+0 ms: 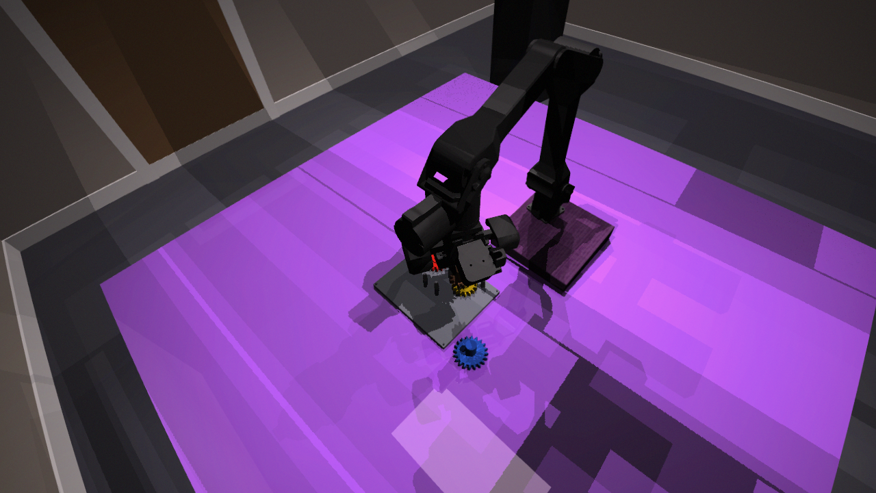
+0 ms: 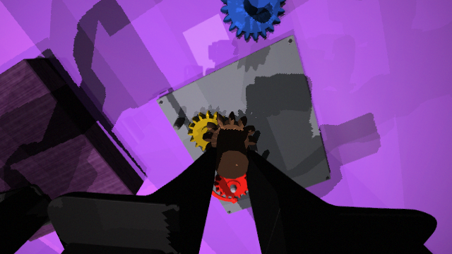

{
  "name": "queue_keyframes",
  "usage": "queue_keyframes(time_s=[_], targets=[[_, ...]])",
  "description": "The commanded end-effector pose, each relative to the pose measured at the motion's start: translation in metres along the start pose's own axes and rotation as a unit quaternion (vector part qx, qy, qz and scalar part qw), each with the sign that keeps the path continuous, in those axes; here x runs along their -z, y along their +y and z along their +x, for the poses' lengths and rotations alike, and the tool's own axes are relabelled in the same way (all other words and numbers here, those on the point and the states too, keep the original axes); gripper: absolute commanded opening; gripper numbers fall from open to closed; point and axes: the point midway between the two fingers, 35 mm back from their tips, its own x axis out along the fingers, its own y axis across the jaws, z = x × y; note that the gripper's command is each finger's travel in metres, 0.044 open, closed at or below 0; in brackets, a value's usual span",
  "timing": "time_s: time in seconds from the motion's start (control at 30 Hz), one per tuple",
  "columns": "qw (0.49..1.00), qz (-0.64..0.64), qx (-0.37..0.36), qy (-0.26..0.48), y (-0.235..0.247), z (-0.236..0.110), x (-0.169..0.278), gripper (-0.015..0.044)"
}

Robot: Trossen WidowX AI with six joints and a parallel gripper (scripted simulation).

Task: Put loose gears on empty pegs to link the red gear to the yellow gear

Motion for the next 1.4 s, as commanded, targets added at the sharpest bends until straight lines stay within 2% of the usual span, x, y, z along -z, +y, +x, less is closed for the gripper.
queue_keyframes(time_s=[0.0,0.93,1.37], targets=[[1.000,-0.002,-0.001,0.000,0.001,0.004,0.009,0.0000],[1.000,-0.003,0.001,0.002,0.000,0.027,0.070,0.0000],[1.000,-0.003,0.001,0.002,0.000,0.026,0.070,0.0000]])
